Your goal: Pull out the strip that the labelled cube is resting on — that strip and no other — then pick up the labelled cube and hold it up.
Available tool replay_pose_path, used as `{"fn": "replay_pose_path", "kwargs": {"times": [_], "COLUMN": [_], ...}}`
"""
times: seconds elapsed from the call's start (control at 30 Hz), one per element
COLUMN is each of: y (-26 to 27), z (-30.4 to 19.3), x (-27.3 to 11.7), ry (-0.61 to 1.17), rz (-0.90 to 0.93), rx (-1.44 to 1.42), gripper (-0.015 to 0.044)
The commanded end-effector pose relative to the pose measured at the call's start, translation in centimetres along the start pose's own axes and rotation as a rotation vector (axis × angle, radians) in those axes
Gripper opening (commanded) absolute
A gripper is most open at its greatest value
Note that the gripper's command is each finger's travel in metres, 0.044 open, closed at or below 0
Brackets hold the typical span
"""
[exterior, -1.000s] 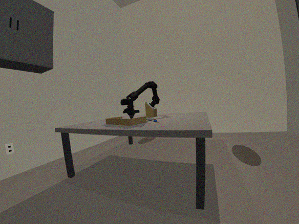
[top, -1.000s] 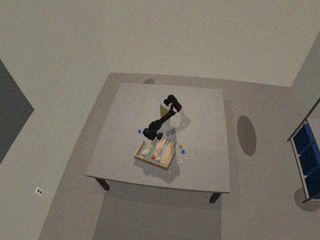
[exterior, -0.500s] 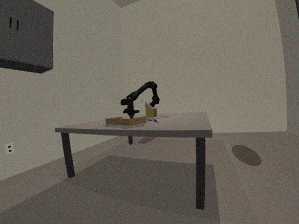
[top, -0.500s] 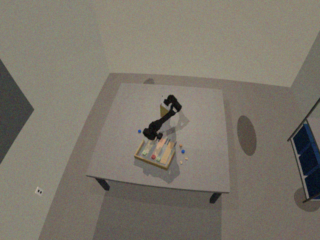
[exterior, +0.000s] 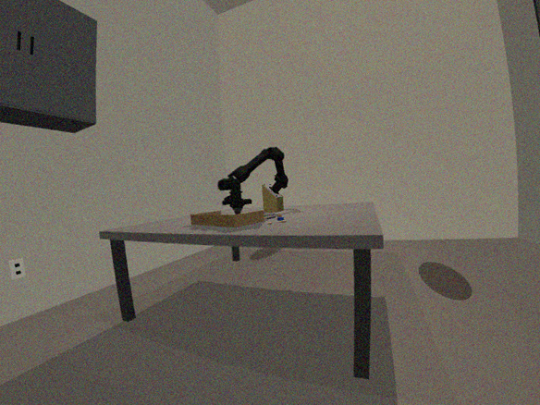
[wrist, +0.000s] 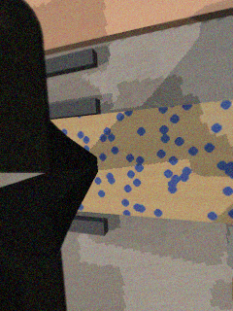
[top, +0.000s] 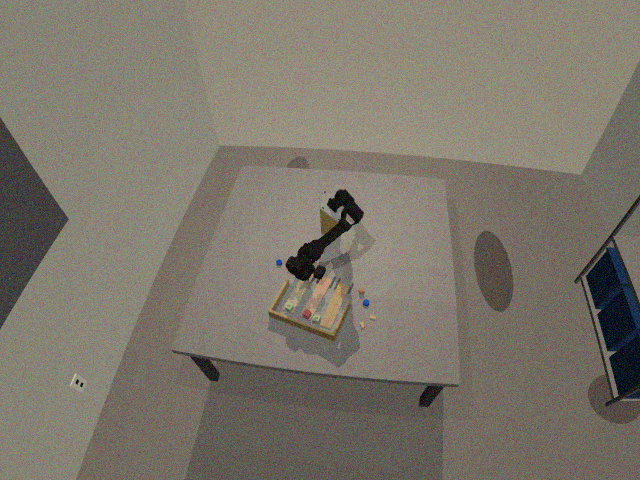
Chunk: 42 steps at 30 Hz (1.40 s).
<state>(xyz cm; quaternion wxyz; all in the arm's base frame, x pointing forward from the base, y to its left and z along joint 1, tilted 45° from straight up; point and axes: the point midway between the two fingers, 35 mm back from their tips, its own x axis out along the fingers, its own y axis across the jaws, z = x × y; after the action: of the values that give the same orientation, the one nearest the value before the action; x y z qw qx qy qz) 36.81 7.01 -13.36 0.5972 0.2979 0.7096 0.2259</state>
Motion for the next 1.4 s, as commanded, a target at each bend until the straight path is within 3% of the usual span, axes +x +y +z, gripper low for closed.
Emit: {"fn": "replay_pose_path", "kwargs": {"times": [0.0, 1.37], "y": [0.0, 0.0], "z": [0.0, -1.6], "x": [0.2, 0.5], "ry": [0.002, 0.003], "rz": [0.004, 0.004], "rx": [0.005, 0.006], "gripper": [0.0000, 0.0000]}}
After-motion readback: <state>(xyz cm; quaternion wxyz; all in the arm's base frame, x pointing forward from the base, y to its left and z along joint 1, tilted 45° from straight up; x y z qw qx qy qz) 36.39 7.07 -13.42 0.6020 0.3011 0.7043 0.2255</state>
